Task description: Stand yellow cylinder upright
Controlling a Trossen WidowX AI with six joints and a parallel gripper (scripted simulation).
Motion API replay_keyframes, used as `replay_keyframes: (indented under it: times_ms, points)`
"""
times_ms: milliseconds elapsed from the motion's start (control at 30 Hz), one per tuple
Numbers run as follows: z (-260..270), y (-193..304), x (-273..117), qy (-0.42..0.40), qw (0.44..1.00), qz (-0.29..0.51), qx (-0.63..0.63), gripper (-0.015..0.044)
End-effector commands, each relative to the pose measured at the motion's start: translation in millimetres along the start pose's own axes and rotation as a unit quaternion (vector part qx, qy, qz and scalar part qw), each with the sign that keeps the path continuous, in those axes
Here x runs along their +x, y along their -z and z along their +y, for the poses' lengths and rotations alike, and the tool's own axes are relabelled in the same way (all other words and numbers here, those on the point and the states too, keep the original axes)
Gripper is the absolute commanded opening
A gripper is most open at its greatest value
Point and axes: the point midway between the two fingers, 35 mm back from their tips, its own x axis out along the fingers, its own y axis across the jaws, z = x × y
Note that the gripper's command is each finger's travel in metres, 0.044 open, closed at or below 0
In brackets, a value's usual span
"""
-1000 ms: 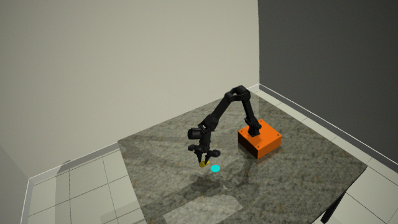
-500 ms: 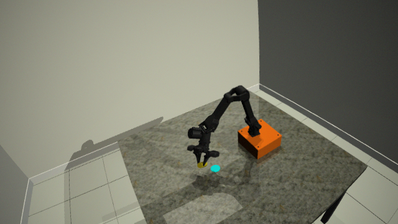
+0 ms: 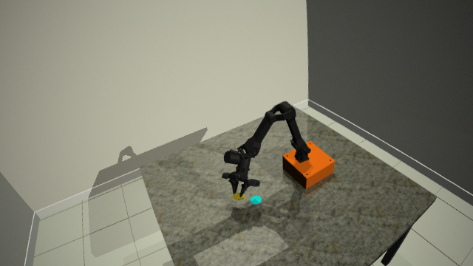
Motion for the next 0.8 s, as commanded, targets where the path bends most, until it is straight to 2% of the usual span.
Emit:
replay_keyframes:
  times_ms: [0,767]
  points:
    - [-0.5,1.2,0.1,-0.002,1.000,-0.011,0.004,0.0105]
    - [-5.7,2.7,-2.8,-0.008,0.996,-0.084,0.007,0.0105]
